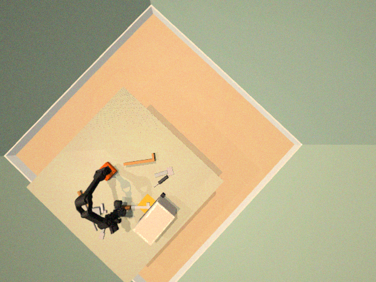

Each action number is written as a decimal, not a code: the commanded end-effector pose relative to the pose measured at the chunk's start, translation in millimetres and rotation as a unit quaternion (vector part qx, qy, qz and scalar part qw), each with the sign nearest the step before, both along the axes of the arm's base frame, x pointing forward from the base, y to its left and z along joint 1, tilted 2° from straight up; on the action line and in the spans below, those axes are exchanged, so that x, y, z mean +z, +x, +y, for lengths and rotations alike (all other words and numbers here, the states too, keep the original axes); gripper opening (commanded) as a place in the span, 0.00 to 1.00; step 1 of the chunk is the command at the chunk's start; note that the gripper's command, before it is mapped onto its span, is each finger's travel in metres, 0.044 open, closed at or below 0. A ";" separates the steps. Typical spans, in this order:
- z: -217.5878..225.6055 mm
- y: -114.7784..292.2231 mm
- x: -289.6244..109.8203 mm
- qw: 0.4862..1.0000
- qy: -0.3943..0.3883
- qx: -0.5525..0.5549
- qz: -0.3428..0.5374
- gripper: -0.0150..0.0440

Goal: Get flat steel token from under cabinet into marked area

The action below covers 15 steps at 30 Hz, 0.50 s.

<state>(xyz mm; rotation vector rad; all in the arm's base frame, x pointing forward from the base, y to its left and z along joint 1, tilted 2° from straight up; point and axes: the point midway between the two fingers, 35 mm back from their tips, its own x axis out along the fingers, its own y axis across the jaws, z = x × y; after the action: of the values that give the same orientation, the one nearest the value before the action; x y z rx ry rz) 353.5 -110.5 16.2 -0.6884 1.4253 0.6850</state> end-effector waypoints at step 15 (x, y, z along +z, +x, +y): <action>-27.2 -20.5 -2.1 1.000 0.000 0.001 0.002 0.25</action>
<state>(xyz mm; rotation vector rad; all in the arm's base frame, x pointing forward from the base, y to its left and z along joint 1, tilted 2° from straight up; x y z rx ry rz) 337.6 -133.4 15.3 -0.6897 1.4279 0.6838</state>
